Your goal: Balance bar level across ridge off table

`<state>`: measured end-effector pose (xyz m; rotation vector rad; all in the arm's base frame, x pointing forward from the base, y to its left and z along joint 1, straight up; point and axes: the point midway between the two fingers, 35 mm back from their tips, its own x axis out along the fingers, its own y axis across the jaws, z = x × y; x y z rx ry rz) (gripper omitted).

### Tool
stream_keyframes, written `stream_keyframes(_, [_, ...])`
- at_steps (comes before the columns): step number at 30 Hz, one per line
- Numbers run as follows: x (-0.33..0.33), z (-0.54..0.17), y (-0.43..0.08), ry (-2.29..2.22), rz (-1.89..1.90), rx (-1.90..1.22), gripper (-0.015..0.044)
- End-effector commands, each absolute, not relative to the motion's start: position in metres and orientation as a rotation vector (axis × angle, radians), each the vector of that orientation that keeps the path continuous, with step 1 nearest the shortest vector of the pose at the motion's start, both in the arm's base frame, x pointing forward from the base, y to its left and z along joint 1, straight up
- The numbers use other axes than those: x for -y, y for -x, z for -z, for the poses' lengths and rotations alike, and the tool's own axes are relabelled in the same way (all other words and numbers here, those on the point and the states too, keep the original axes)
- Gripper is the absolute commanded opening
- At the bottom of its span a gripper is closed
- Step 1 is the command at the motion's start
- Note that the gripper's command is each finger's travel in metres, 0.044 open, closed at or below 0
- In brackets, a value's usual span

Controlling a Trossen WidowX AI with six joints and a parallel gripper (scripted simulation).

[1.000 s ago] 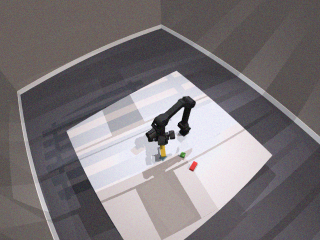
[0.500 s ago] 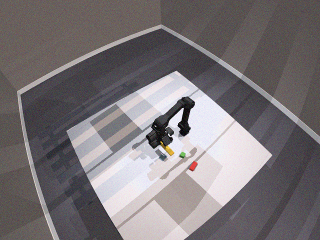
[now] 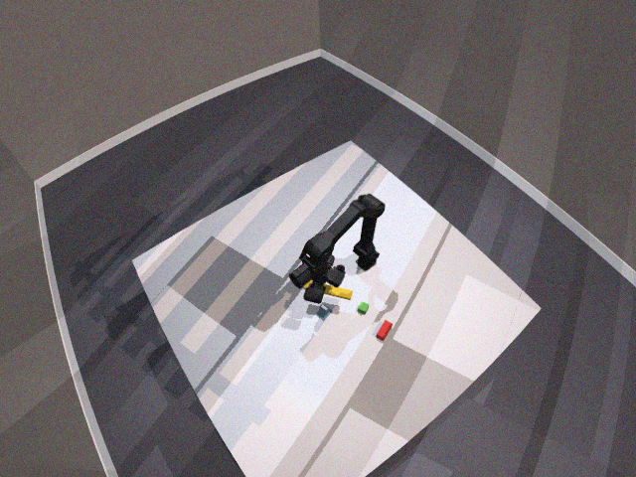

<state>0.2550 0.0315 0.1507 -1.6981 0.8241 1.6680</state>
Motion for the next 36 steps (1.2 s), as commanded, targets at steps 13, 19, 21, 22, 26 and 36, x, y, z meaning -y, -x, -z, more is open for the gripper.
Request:
stream_keyframes(13, [-0.047, -0.154, -0.28, 2.116, -2.052, -0.301, 0.0])
stream_keyframes(19, [-0.056, -0.155, -0.29, 2.24, -2.176, -0.065, 0.0])
stream_keyframes(21, [-0.06, -0.155, -0.293, 2.276, -2.213, 0.022, 0.0])
stream_keyframes(22, [-0.063, -0.155, -0.295, 2.292, -2.231, 0.069, 0.0])
stream_keyframes(26, [-0.075, -0.154, -0.302, 2.349, -2.289, 0.244, 0.0])
stream_keyframes(36, [-0.081, -0.149, -0.304, 2.36, -2.3, 0.285, 0.0])
